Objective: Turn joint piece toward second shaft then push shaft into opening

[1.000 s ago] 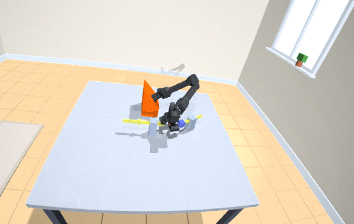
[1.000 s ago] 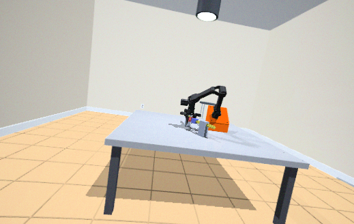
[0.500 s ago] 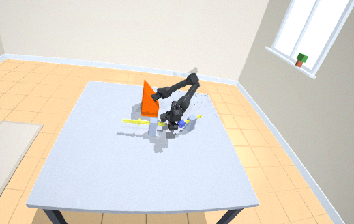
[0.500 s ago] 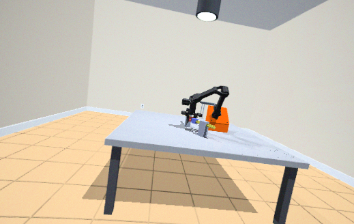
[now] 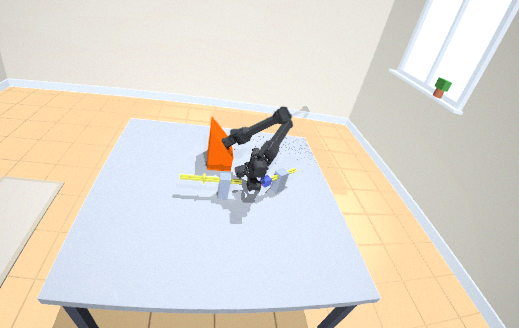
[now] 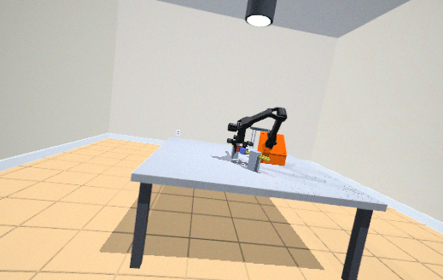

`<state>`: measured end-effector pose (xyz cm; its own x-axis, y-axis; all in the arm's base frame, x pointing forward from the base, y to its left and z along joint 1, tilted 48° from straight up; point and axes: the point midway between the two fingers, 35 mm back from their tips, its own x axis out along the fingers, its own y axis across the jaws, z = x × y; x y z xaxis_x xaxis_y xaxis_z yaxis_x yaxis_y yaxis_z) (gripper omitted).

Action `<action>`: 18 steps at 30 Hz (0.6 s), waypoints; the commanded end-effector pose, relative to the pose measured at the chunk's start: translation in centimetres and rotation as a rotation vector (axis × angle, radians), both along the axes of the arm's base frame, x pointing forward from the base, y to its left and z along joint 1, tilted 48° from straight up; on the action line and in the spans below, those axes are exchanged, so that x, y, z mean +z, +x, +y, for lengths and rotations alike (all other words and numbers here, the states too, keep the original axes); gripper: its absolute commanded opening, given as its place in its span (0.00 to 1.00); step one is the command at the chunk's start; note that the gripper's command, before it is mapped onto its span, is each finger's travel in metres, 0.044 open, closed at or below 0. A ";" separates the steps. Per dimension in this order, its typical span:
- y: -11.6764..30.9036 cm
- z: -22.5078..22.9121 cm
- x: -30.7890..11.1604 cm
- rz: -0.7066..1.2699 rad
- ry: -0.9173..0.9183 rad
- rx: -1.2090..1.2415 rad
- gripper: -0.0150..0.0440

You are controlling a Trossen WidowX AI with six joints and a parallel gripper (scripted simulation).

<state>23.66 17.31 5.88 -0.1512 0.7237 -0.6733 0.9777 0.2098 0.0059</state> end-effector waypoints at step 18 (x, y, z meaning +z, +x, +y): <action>0.0 0.0 0.0 -0.001 0.000 0.001 0.59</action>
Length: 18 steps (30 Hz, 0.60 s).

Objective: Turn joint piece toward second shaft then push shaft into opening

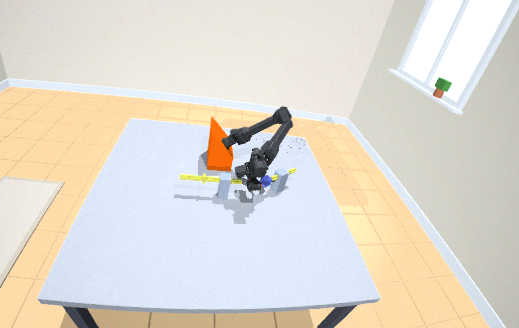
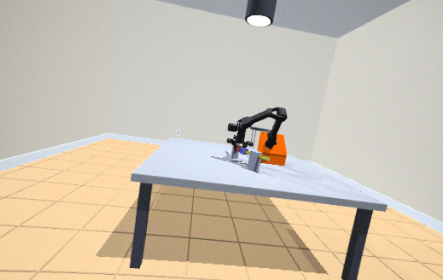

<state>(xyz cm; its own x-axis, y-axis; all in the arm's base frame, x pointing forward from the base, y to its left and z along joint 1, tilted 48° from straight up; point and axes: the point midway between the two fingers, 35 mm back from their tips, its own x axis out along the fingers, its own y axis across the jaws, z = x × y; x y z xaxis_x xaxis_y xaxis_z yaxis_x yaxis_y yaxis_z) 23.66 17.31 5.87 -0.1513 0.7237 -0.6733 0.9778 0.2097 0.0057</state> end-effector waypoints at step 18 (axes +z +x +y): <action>0.0 0.0 0.0 -0.001 0.000 0.001 1.00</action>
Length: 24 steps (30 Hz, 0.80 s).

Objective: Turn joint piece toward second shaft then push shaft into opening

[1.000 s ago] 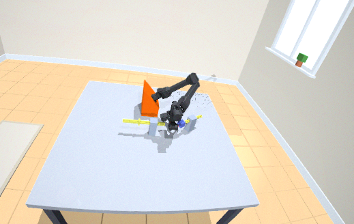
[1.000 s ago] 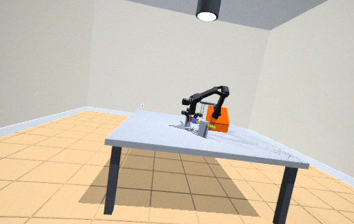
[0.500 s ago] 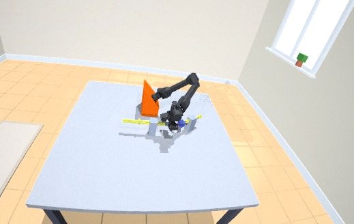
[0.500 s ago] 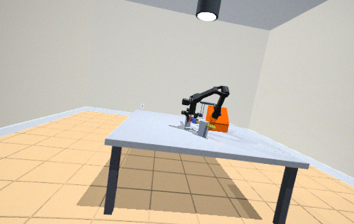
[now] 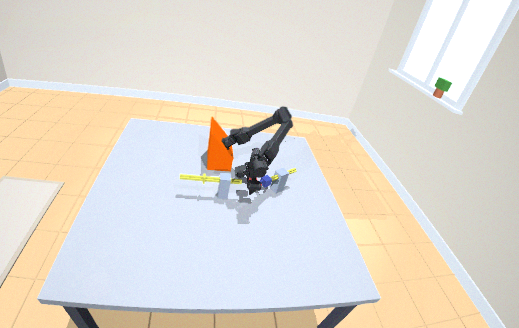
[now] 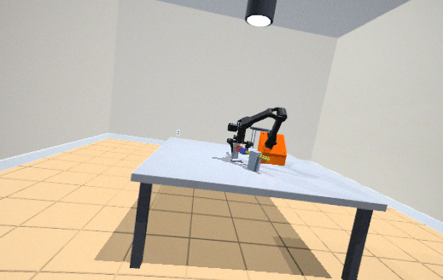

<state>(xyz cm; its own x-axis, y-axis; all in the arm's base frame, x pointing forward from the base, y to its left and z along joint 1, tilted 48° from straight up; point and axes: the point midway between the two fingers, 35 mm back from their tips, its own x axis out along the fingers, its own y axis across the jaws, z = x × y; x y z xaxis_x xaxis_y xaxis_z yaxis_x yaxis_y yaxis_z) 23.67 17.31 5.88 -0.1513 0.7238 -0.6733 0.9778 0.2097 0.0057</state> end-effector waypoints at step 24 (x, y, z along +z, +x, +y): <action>1.2 -3.3 2.7 -0.128 0.112 0.110 1.00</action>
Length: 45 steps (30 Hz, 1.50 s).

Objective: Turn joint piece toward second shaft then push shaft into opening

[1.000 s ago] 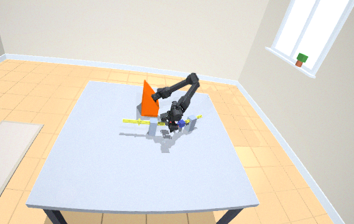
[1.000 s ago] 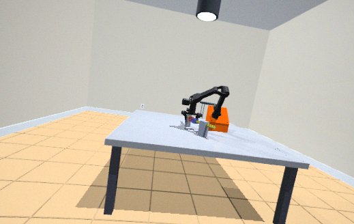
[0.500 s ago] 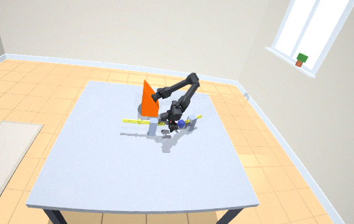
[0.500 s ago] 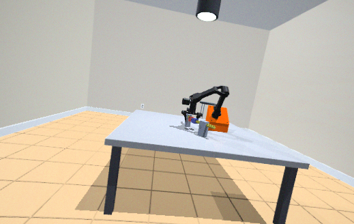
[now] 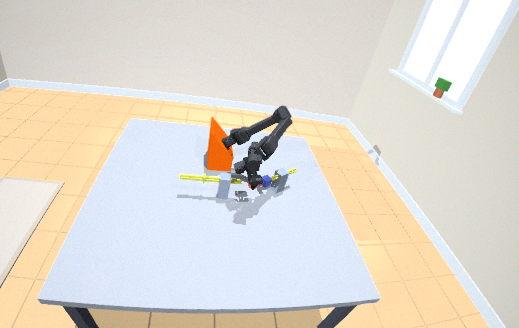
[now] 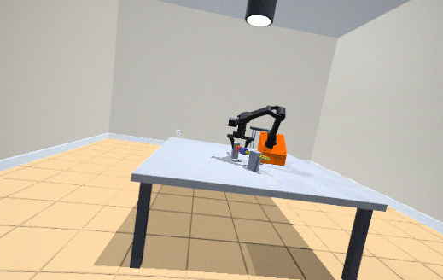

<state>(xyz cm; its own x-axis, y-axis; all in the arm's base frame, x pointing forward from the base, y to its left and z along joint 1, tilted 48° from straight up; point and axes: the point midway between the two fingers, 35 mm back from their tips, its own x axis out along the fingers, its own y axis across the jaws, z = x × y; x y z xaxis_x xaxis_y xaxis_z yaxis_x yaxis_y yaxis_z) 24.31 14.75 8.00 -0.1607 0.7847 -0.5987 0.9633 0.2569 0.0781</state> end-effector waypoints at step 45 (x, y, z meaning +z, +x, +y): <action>1.9 -9.2 8.6 -0.991 0.104 0.801 1.00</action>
